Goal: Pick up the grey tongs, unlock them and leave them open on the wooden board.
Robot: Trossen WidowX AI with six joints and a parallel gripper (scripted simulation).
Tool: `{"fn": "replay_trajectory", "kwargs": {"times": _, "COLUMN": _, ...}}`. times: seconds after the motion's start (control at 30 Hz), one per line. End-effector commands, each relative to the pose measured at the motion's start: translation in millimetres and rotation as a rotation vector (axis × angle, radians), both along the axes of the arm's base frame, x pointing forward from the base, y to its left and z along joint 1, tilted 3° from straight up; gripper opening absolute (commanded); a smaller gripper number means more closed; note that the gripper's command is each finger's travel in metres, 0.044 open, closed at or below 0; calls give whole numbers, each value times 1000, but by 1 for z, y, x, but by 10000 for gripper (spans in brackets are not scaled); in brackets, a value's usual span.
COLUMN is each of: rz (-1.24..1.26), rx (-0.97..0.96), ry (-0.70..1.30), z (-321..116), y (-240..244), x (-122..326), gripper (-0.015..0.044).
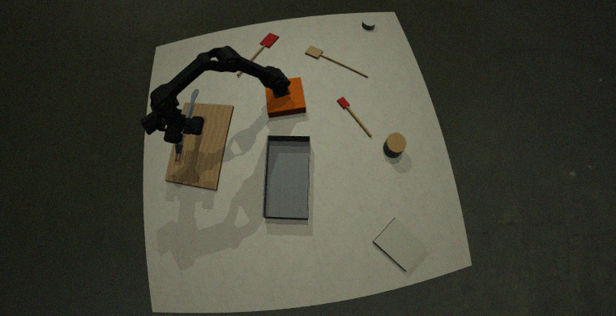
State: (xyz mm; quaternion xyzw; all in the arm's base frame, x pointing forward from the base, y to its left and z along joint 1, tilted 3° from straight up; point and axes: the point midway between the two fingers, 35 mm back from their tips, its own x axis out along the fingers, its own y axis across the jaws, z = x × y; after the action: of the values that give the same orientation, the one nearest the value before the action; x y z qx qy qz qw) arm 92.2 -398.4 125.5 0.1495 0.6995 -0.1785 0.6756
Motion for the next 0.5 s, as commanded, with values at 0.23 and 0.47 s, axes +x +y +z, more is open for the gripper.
{"fn": "replay_trajectory", "kwargs": {"times": 0.23, "rz": -1, "rx": 2, "ry": 4, "z": -19, "y": -1, "x": -1, "gripper": -150}}
{"fn": "replay_trajectory", "kwargs": {"times": 0.47, "rz": -1, "rx": 2, "ry": 4, "z": -31, "y": -1, "x": -2, "gripper": -150}}
